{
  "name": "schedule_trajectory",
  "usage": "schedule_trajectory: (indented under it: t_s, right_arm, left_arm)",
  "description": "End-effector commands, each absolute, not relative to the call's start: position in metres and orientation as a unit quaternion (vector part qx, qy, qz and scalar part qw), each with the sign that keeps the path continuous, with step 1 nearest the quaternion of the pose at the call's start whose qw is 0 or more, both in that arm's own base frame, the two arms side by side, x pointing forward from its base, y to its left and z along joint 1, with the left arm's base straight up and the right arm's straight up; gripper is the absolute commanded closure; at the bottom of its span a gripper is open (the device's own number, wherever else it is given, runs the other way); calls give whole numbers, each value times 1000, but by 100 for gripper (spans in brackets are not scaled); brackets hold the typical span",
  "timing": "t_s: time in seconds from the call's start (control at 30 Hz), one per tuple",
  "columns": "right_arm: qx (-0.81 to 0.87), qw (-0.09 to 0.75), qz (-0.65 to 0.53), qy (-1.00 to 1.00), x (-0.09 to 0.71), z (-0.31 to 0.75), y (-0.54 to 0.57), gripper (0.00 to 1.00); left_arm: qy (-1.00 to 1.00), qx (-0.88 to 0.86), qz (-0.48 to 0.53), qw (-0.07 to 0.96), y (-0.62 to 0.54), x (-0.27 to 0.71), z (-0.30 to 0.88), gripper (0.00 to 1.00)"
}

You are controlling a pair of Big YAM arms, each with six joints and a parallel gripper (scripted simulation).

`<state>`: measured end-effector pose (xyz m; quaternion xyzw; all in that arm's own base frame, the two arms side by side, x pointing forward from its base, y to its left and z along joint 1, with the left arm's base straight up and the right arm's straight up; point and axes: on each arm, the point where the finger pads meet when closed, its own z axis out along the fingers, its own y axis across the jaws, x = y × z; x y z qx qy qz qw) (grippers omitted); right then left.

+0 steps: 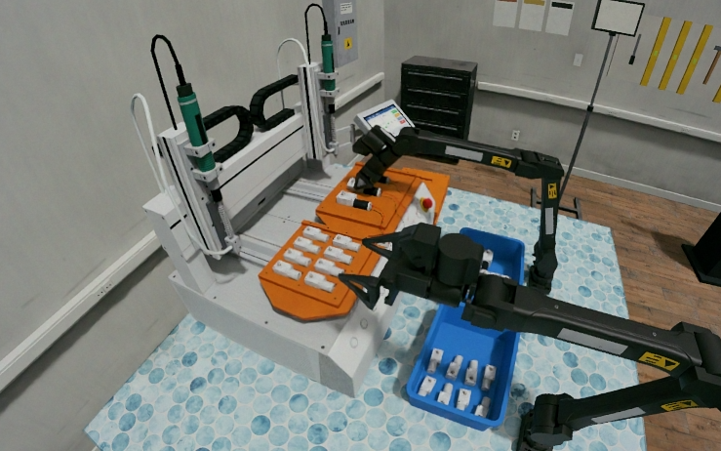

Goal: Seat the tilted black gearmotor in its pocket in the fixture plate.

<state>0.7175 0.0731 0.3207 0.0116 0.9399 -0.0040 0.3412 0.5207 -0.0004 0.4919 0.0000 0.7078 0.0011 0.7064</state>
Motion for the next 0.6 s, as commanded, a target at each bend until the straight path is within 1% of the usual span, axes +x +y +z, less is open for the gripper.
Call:
schedule_trajectory:
  t_s: [0.0,0.57]
  right_arm:
    - [10,380,-2,925,721,372,74,29]
    - [9,387,-1,922,723,382,75,29]
  left_arm:
    - [693,3,1,721,-3,529,518,0]
    - [693,3,1,721,-3,529,518,0]
